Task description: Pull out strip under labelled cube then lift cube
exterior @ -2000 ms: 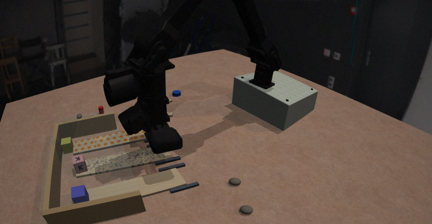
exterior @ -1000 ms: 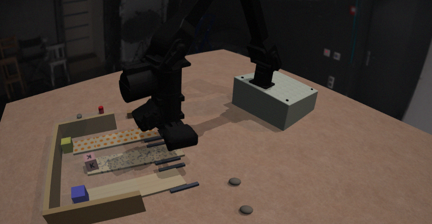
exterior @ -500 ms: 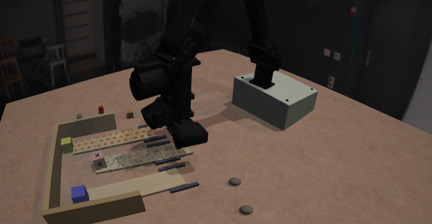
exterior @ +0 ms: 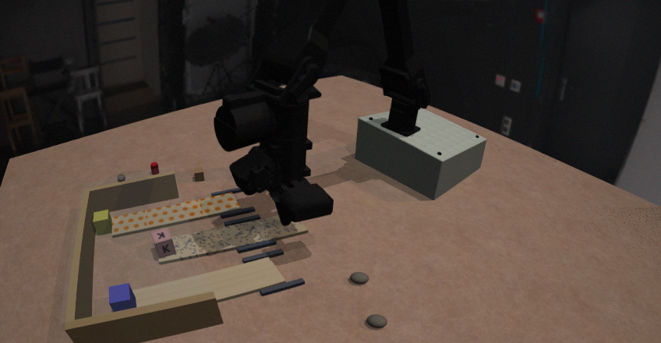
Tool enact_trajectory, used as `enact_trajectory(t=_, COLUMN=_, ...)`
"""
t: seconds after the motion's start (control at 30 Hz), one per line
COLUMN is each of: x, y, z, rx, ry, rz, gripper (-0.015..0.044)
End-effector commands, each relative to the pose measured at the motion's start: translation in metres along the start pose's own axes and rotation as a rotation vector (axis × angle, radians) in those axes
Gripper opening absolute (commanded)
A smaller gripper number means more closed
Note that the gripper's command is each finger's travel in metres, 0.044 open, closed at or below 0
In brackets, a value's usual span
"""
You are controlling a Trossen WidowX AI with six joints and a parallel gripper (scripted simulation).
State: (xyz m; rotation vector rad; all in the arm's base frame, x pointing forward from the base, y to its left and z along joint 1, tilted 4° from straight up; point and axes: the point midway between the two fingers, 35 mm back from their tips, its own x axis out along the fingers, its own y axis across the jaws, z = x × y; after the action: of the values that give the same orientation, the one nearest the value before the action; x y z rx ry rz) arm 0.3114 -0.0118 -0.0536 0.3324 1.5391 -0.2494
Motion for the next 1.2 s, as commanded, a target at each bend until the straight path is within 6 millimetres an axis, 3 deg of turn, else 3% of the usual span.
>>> enact_trajectory(t=0.0, x=0.004, y=-0.001, z=-0.014, rx=0.003, ry=0.026, rz=-0.005, gripper=0.0000)
enact_trajectory(t=1.17, x=0.004, y=-0.002, z=-0.066, rx=0.003, ry=0.031, rz=-0.005, gripper=0.0000)
